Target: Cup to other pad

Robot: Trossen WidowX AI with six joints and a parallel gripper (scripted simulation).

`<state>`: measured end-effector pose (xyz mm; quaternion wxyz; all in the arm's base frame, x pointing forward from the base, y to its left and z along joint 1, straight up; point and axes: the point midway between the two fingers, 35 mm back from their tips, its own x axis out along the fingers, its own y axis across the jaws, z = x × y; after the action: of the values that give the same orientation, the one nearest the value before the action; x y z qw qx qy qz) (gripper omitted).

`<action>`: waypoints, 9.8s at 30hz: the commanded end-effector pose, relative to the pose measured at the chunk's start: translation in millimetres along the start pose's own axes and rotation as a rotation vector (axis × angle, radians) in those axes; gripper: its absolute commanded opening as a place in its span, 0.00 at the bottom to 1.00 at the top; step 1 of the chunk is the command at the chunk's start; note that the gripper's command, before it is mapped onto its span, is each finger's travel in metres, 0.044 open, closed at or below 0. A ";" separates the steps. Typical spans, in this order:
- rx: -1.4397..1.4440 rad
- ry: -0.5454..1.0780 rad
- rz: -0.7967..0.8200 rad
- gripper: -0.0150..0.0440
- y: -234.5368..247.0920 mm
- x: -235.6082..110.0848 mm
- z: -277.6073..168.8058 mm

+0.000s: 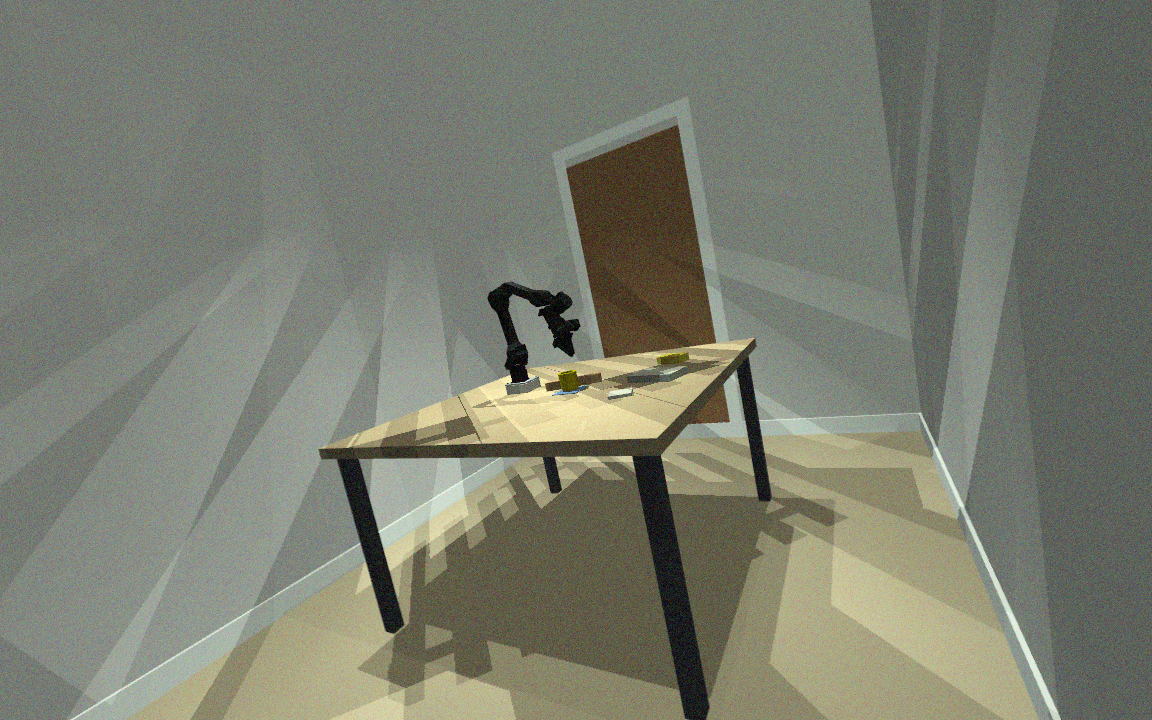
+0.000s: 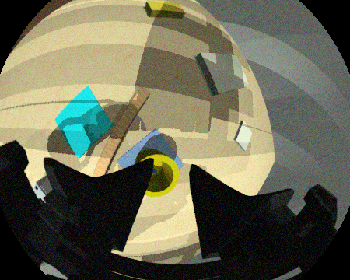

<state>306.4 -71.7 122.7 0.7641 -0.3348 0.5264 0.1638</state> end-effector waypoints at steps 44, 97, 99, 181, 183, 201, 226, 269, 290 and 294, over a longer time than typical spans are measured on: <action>-0.250 0.174 0.352 0.54 39.2 59.6 -52.6; -0.250 0.175 0.352 0.25 26.4 22.4 -45.8; -0.250 0.174 0.352 0.25 24.5 16.6 -45.0; -0.248 0.167 0.361 0.25 127.2 -8.2 10.5; -0.248 0.167 0.361 0.25 130.2 -9.0 12.1; -0.248 0.166 0.364 0.25 157.0 -16.7 25.4; -0.247 0.165 0.365 0.25 177.7 -6.5 29.1; -0.255 0.168 0.362 0.25 192.4 29.8 20.5; -0.253 0.168 0.363 0.50 189.2 22.0 23.0; -0.253 0.167 0.363 0.50 187.3 17.0 24.4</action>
<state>215.9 78.0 43.5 0.6261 -0.3406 0.6163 0.3350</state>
